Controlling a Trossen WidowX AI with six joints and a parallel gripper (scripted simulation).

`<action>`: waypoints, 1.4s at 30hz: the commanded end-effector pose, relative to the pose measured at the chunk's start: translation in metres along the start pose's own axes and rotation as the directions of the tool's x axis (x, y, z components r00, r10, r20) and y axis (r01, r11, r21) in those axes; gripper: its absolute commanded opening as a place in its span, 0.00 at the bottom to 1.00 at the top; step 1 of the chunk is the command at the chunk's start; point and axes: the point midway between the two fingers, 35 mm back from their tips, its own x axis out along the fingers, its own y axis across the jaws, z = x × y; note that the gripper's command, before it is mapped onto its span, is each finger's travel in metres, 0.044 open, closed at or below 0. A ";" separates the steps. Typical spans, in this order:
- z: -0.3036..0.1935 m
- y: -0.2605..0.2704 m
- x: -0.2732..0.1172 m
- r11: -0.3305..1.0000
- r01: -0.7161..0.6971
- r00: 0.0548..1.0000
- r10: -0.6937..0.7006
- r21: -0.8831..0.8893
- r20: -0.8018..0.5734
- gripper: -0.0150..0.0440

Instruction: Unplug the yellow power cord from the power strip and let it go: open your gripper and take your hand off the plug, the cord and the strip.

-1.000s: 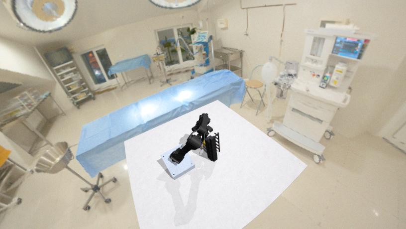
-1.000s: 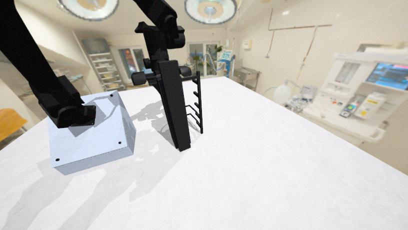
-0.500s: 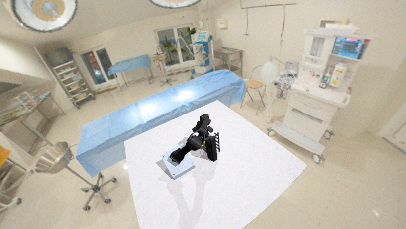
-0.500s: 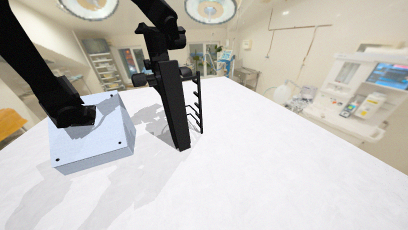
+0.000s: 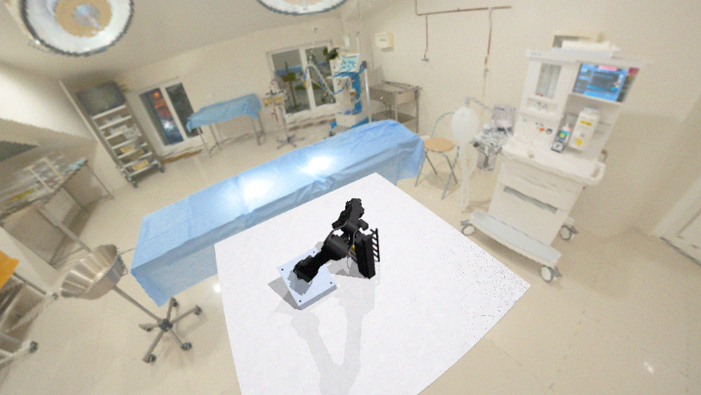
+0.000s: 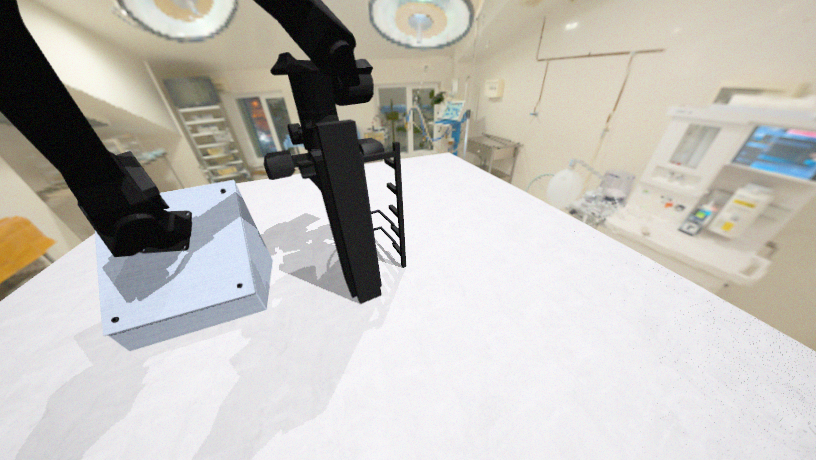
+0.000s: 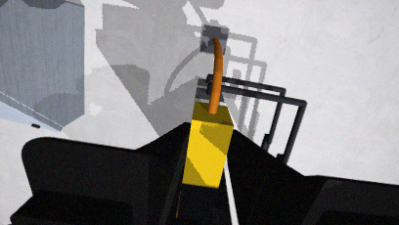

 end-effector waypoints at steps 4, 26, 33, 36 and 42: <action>0.000 -0.001 0.000 1.000 0.004 1.000 -0.004 0.004 -0.001 0.29; 0.027 -0.003 -0.001 1.000 0.004 1.000 -0.004 0.002 0.002 0.25; 0.038 -0.003 -0.002 1.000 0.004 1.000 -0.004 0.001 0.002 0.25; 0.043 -0.003 -0.003 1.000 0.004 1.000 -0.004 0.001 0.002 0.25; 0.053 -0.002 -0.005 1.000 0.004 1.000 -0.004 0.000 0.002 0.25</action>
